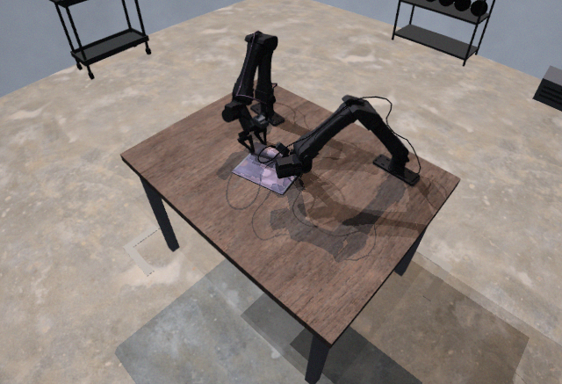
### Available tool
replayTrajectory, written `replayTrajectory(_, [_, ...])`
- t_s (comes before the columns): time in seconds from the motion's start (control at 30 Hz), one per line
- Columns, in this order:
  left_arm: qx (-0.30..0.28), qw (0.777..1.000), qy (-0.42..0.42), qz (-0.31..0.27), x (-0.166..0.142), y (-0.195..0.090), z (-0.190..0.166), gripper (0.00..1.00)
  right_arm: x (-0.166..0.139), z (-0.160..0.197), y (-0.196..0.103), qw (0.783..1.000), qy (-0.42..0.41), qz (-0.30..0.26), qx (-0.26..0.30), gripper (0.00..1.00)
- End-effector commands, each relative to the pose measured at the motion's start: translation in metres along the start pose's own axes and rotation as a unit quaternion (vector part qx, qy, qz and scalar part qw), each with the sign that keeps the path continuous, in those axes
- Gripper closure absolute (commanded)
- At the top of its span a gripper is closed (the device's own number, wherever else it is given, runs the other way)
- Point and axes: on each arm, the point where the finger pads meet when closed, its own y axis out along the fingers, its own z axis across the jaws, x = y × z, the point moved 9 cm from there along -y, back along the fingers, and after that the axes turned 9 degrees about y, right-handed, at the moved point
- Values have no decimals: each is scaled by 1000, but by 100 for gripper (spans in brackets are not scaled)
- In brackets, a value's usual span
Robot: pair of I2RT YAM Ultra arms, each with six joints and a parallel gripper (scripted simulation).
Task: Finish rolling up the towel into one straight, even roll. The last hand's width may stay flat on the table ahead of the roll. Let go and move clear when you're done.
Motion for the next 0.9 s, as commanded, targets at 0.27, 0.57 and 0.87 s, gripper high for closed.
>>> replayTrajectory(0.27, [-3,1000,-1,-2,2,-3,1,70,10,-20,1,1000,-19,-12,-21,32])
replayTrajectory(0.57, [-3,1000,-1,-2,2,-3,1,70,10,-20,1,1000,-19,-12,-21,59])
replayTrajectory(0.87, [-3,1000,-1,-2,2,-3,1,70,10,-20,1,1000,-19,-12,-21,67])
